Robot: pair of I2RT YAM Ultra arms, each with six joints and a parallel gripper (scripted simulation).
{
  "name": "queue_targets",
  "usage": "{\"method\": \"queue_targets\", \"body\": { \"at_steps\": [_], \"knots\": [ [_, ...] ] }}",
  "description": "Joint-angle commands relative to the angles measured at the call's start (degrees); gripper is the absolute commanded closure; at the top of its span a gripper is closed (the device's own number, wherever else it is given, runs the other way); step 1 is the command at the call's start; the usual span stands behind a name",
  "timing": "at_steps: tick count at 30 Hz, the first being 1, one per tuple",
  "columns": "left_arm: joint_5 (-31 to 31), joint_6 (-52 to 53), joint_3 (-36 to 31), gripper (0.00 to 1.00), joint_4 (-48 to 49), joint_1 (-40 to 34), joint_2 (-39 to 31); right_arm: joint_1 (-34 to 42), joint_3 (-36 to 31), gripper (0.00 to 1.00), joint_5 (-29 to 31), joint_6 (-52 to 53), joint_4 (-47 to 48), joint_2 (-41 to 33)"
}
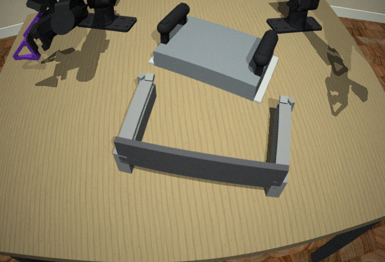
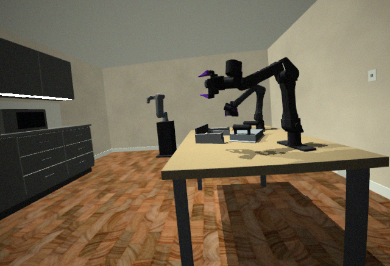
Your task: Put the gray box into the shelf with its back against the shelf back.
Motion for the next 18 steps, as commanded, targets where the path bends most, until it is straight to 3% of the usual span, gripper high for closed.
{"method": "queue_targets", "body": {
  "at_steps": [1,18],
  "knots": [
    [-0.06,0.65,1.19,0.00,1.40,0.00,-1.23,0.00,0.71,0.00,1.11,-0.05,-0.20,-0.60],
    [-0.43,0.86,0.70,0.00,-0.92,-0.78,-1.90,1.00,2.05,0.00,0.85,0.25,-0.52,-0.57]
  ]
}}
